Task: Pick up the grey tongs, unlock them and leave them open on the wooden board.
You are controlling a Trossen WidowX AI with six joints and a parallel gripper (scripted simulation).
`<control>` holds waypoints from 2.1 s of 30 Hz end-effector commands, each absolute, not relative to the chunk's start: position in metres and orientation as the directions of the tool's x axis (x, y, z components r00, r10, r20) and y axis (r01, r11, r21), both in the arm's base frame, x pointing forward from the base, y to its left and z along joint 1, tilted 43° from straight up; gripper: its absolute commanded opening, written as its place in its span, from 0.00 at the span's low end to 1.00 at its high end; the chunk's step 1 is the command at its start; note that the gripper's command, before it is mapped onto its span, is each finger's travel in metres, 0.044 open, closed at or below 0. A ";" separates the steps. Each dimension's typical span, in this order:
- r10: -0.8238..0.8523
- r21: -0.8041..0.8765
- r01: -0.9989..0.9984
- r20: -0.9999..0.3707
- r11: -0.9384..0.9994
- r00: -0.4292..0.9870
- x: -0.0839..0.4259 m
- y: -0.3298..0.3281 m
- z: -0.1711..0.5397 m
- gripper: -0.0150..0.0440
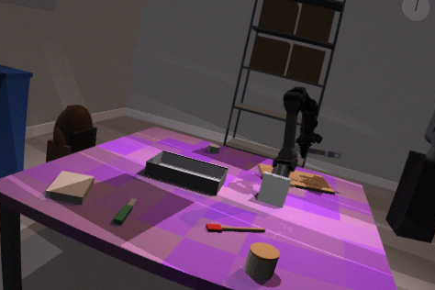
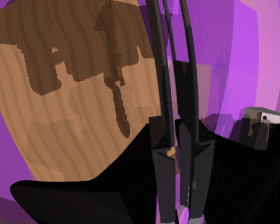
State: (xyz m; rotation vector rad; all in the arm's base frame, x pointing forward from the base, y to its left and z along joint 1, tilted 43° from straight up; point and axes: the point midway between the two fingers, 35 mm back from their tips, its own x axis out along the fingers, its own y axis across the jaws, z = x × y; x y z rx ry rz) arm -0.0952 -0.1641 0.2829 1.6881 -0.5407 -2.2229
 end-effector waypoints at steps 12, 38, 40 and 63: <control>-0.273 0.343 -0.079 -0.850 -0.936 -0.450 -0.098 -0.155 0.263 0.00; -0.266 0.445 -0.003 -0.541 -0.895 -0.798 -0.096 -0.163 0.277 0.00; -0.283 0.466 0.019 -0.504 -0.885 -0.816 -0.095 -0.165 0.280 0.00; -0.427 0.607 0.209 -0.239 -0.767 -0.872 -0.077 -0.180 0.305 0.00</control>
